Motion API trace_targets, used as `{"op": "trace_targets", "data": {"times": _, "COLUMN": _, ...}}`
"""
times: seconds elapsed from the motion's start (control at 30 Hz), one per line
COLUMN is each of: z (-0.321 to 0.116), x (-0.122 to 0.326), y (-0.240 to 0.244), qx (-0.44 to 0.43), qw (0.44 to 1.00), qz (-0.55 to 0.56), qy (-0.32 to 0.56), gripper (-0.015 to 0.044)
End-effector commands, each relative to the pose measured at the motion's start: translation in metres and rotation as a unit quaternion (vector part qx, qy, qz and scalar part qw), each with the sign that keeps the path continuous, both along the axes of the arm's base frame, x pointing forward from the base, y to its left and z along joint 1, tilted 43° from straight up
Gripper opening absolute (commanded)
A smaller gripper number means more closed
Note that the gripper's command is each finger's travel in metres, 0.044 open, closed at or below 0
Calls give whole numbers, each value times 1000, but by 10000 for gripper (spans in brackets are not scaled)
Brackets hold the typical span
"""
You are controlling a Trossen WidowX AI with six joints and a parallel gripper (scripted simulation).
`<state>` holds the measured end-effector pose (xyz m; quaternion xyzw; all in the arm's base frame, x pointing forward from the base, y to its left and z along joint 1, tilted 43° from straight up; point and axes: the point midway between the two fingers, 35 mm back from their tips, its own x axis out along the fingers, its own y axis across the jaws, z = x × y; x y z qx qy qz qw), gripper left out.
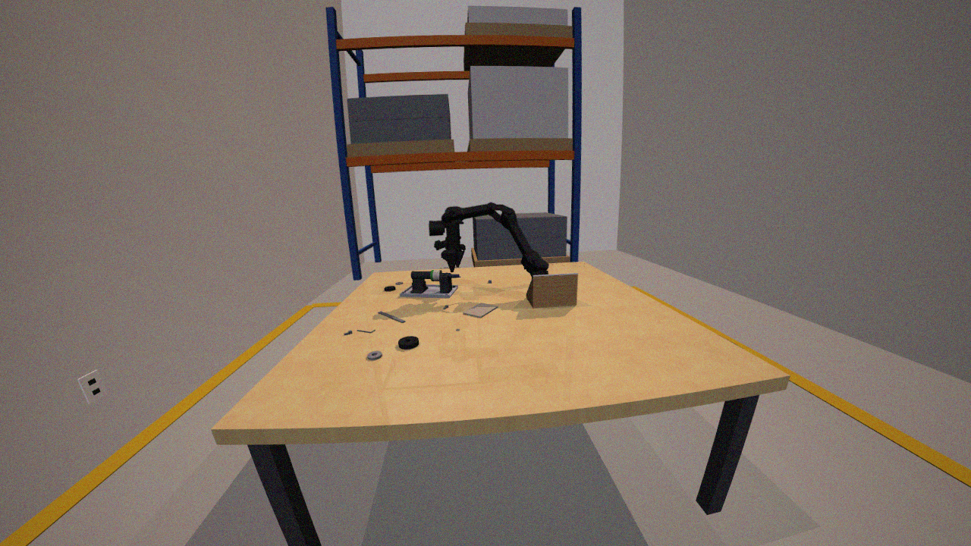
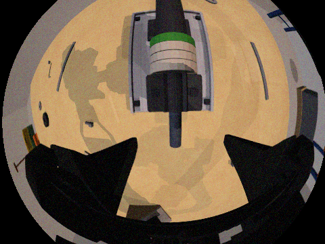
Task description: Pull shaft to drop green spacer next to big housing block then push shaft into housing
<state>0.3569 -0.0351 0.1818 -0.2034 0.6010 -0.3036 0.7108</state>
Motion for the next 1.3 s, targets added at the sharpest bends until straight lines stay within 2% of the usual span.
{"op": "trace_targets", "data": {"times": 0.0, "z": -4, "x": -2, "y": 4, "qx": 3, "qw": 1000, "qz": 0, "qy": 4, "gripper": 440}}
{"op": "trace_targets", "data": {"times": 1.0, "z": -4, "x": -2, "y": 4, "qx": 4, "qw": 1000, "qz": -6, "qy": -4, "gripper": 440}}
{"op": "trace_targets", "data": {"times": 1.13, "z": -11, "x": -1, "y": 6, "qx": 45, "qw": 977, "qz": -117, "qy": -175, "gripper": 440}}
{"op": "trace_targets", "data": {"times": 1.27, "z": -17, "x": -3, "y": 7, "qx": 111, "qw": 891, "qz": -248, "qy": -363, "gripper": 440}}
